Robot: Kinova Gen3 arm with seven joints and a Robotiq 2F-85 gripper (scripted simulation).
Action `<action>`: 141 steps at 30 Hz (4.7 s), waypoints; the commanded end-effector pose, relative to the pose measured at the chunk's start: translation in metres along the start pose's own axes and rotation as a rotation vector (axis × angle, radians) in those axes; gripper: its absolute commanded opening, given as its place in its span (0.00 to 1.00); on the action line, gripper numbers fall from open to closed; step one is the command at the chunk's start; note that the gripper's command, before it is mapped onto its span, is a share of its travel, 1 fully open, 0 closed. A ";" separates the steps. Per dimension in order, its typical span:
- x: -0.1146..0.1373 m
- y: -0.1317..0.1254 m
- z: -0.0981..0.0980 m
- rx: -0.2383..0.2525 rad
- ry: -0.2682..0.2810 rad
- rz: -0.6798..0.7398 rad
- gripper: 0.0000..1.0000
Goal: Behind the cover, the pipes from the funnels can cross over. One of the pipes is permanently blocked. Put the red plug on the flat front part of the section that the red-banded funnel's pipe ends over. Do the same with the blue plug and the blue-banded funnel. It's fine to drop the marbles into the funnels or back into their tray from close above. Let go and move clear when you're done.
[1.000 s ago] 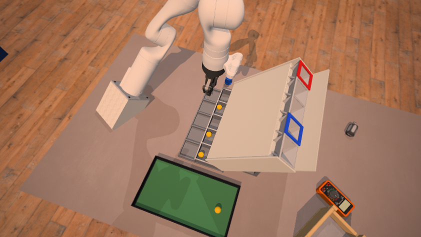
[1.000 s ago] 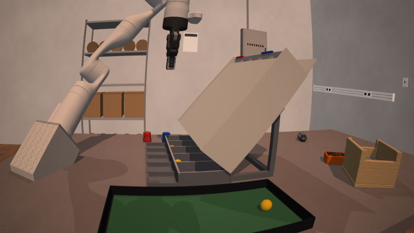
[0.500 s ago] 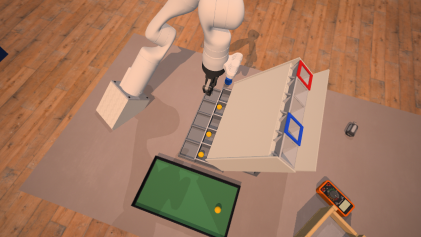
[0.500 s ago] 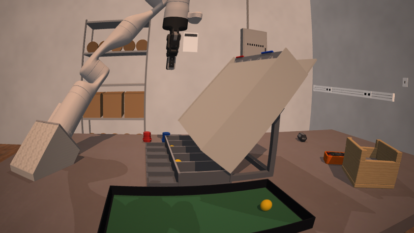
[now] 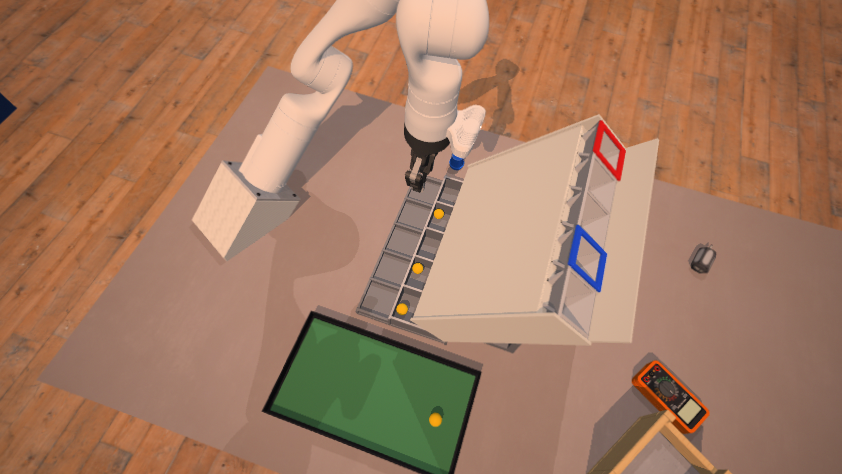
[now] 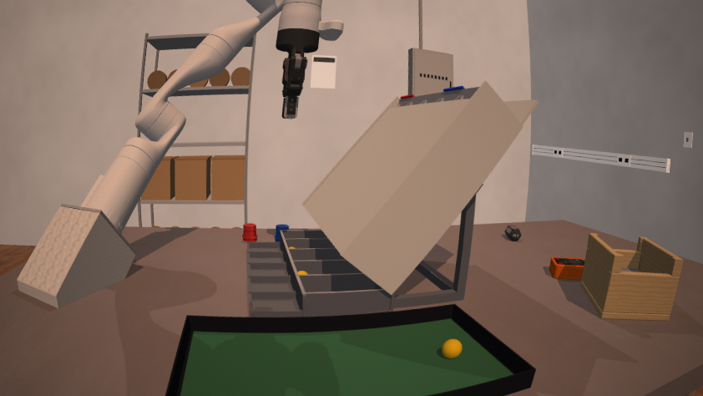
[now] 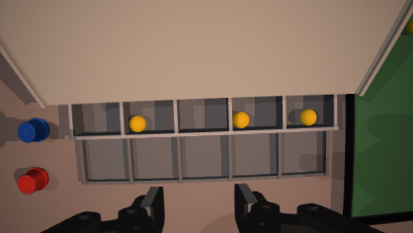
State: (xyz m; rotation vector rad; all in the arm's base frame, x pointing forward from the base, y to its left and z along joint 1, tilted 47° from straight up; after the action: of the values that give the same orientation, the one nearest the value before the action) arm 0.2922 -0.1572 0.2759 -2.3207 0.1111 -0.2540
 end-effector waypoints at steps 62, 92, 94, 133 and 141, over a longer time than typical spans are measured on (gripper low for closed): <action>0.217 0.283 0.122 -0.020 0.021 -0.004 0.50; 0.238 0.296 0.124 -0.014 0.042 -0.007 0.50; 0.240 0.297 0.194 -0.015 0.042 -0.007 0.50; 0.242 0.298 0.243 -0.013 0.040 -0.005 0.50; 0.242 0.298 0.243 -0.013 0.040 -0.005 0.50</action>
State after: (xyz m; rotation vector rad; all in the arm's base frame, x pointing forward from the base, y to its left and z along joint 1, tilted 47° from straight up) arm 0.5806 -0.2277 -0.0681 -2.3282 0.1255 -0.3002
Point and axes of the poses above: the point where the finger pads meet when closed, its own z axis out along the fingers, its own y axis across the jaws, x = y × z, the point moved 1 cm from there along -z, back along the fingers, and after that the axes turned 13 degrees about z, right-handed, at the moved point
